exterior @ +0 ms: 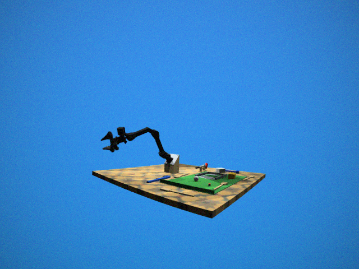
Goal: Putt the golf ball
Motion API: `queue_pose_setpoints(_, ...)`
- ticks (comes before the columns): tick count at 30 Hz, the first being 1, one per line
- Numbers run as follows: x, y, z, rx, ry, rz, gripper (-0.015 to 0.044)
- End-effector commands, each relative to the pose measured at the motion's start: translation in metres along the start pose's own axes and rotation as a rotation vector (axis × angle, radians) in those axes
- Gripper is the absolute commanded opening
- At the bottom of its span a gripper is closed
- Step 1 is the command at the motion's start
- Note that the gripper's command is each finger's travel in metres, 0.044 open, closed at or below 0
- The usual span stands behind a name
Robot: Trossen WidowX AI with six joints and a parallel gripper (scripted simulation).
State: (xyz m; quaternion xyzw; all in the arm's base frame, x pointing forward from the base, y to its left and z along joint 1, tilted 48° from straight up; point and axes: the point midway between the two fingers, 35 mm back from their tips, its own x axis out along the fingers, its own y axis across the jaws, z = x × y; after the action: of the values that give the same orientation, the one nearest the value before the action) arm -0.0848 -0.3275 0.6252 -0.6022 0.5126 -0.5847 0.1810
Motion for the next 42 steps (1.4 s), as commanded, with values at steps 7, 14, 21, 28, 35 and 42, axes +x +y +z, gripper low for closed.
queue_pose_setpoints(7, 0.000, 0.038, 0.131, 0.339, -0.291, 0.143, 0.0440)
queue_pose_setpoints(14, -0.024, 0.049, 0.221, 0.523, -0.479, 0.260, 0.0440)
queue_pose_setpoints(21, -0.070, 0.050, 0.309, 0.674, -0.665, 0.399, 0.0440)
queue_pose_setpoints(28, -0.134, 0.044, 0.386, 0.788, -0.844, 0.557, 0.0440)
queue_pose_setpoints(35, -0.219, 0.041, 0.453, 0.823, -1.017, 0.740, 0.0440)
queue_pose_setpoints(42, -0.318, 0.042, 0.501, 0.768, -1.173, 0.918, 0.0440)
